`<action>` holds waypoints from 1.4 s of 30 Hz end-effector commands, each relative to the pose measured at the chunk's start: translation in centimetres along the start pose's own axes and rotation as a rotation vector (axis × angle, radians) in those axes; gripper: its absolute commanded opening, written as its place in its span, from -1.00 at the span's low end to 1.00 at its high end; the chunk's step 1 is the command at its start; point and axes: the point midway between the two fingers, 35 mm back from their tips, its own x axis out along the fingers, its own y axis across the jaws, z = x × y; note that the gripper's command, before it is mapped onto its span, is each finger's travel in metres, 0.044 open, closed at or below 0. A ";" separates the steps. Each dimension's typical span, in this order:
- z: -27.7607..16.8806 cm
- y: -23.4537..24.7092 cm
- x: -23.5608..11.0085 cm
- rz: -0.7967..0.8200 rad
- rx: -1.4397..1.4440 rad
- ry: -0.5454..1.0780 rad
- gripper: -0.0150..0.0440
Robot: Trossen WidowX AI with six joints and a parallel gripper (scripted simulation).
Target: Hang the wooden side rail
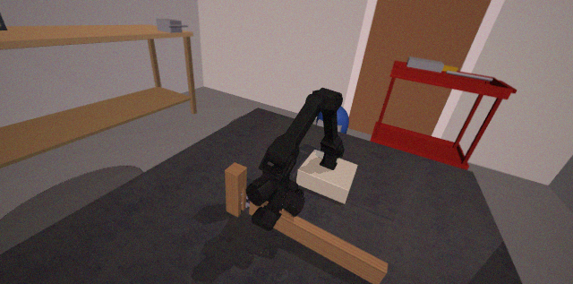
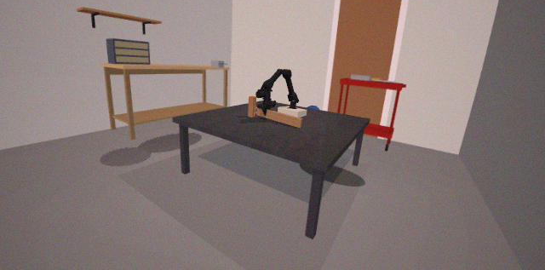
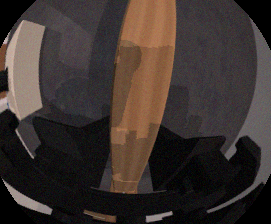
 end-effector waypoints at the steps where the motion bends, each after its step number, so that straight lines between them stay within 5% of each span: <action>1: 0.0 -0.3 -0.6 -0.016 -0.003 0.000 -0.49; 42: -0.1 -0.5 -1.0 -0.016 -0.003 0.000 -0.49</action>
